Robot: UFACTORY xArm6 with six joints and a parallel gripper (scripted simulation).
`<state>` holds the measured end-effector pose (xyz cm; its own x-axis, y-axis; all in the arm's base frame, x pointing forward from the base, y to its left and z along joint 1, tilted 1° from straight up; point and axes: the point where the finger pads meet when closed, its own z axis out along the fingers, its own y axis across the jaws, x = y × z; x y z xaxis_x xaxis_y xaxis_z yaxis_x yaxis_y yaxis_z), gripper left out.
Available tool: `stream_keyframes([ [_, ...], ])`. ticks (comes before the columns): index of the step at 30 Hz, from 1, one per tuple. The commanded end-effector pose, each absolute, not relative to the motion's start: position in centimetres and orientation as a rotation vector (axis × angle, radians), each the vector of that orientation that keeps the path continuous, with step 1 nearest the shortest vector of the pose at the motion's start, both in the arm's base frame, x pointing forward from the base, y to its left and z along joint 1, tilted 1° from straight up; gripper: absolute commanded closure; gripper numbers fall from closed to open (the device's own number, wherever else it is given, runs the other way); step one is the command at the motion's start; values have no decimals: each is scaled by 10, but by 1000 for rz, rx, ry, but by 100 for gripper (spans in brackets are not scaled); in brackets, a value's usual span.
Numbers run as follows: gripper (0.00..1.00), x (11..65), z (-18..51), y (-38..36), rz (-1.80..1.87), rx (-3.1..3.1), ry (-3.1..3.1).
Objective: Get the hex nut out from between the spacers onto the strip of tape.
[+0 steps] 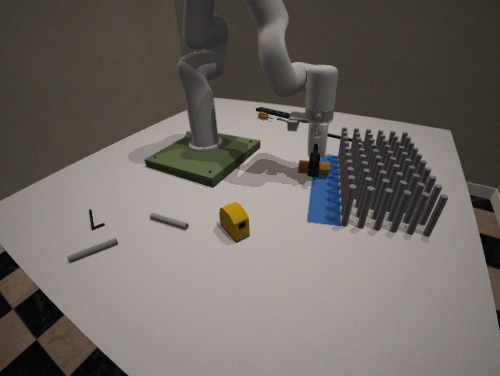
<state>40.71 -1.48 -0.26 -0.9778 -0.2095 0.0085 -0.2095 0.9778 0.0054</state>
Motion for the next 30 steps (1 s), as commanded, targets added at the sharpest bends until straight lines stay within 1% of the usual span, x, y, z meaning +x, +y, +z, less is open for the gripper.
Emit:
stream_keyframes([
  [1,100,410,-1,-15,-6,330,-3119],
  [30,100,410,-7,-15,-6,330,-3119],
])
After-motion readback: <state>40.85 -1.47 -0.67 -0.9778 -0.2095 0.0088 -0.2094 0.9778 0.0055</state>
